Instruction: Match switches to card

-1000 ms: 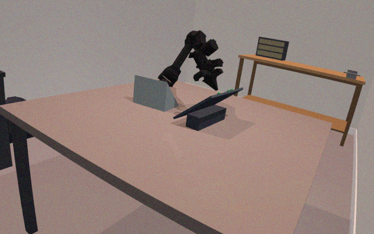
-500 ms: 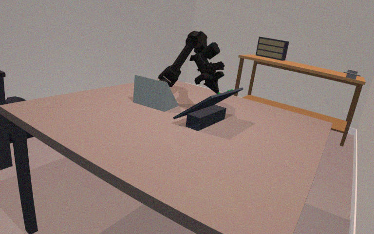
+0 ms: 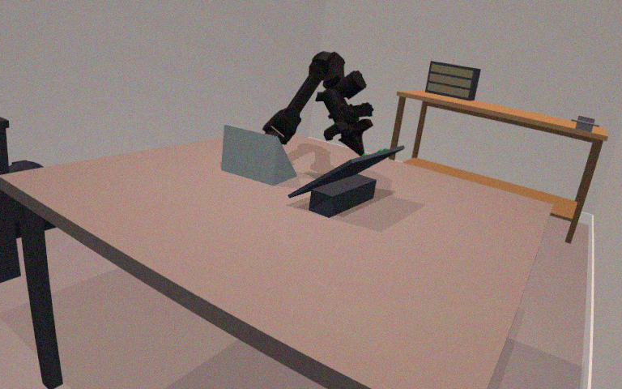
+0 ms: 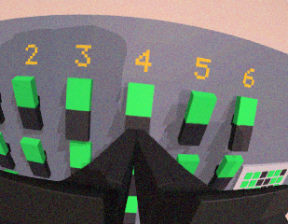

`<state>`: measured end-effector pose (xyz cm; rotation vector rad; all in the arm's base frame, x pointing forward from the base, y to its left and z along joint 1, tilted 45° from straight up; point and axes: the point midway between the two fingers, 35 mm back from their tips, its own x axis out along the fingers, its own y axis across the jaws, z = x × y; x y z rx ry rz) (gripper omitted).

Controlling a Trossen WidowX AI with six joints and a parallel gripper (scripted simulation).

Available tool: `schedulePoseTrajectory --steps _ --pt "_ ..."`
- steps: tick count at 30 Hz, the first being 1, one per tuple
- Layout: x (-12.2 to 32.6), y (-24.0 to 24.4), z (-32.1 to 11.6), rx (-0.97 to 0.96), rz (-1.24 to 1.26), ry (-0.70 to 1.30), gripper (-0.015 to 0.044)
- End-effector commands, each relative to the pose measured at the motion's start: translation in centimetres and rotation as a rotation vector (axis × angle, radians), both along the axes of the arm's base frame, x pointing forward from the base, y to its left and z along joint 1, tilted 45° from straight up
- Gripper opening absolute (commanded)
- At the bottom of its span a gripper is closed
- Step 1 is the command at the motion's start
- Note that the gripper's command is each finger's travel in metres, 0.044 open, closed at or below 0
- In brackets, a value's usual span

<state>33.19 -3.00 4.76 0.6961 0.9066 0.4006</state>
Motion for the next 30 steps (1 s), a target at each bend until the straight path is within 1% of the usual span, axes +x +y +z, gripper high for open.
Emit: schedulePoseTrajectory --steps 1,30 --pt "0.01 -0.01 -0.07 0.000 -0.003 0.003 0.0000" --pt "0.22 0.22 -0.29 0.000 -0.003 0.003 0.0000"
